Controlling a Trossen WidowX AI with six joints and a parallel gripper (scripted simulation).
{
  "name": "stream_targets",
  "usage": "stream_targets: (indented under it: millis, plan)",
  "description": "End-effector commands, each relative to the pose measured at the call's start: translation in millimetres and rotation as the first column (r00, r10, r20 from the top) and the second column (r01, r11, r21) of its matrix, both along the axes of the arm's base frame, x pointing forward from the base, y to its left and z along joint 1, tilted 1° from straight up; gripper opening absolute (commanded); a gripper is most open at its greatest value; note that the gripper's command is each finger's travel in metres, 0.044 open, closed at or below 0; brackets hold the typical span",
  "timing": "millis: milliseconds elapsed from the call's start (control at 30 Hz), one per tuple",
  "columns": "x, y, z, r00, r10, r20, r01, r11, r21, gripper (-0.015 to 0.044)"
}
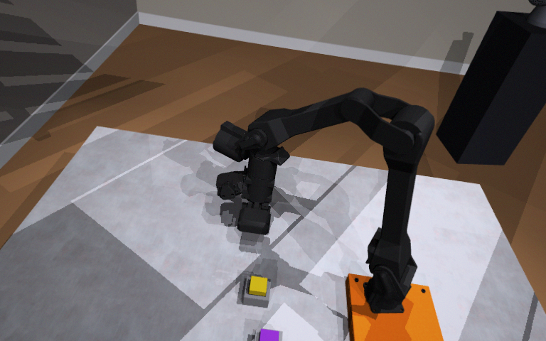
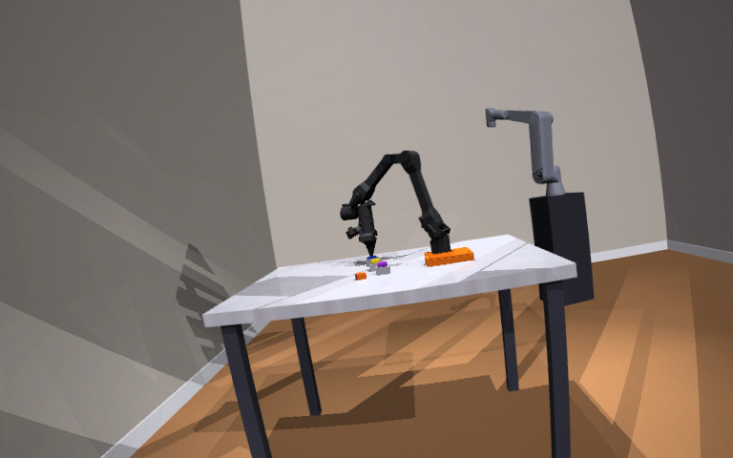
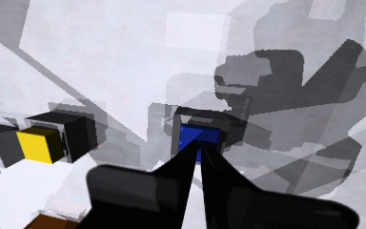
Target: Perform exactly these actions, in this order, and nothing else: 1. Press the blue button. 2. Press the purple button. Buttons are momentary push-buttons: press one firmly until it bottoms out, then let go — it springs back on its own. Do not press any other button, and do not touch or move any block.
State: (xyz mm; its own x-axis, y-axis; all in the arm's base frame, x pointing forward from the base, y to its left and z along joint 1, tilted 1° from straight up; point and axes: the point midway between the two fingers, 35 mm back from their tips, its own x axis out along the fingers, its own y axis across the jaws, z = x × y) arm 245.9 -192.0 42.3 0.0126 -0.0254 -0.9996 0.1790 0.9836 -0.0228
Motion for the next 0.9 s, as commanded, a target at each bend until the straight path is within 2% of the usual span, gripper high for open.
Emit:
stream_targets:
  millis: [0, 133, 367, 567, 767, 867]
  plan:
    - [-0.5, 1.1, -1.3, 1.000, -0.005, -0.001, 0.005, 1.000, 0.006, 0.0020]
    - [-0.6, 1.4, 30.5, 1.000, -0.004, -0.001, 0.004, 1.000, 0.005, 0.0020]
    - [-0.6, 1.5, 35.2, 1.000, -0.005, -0.001, 0.005, 1.000, 0.006, 0.0020]
    - [-1.2, 2.6, 93.0, 1.000, -0.005, -0.001, 0.005, 1.000, 0.006, 0.0020]
    - [-0.2, 5.0, 95.0, 1.000, -0.005, 0.000, 0.005, 1.000, 0.006, 0.0020]
    - [13.7, 37.5, 95.3, 1.000, -0.005, 0.002, 0.005, 1.000, 0.009, 0.0020]
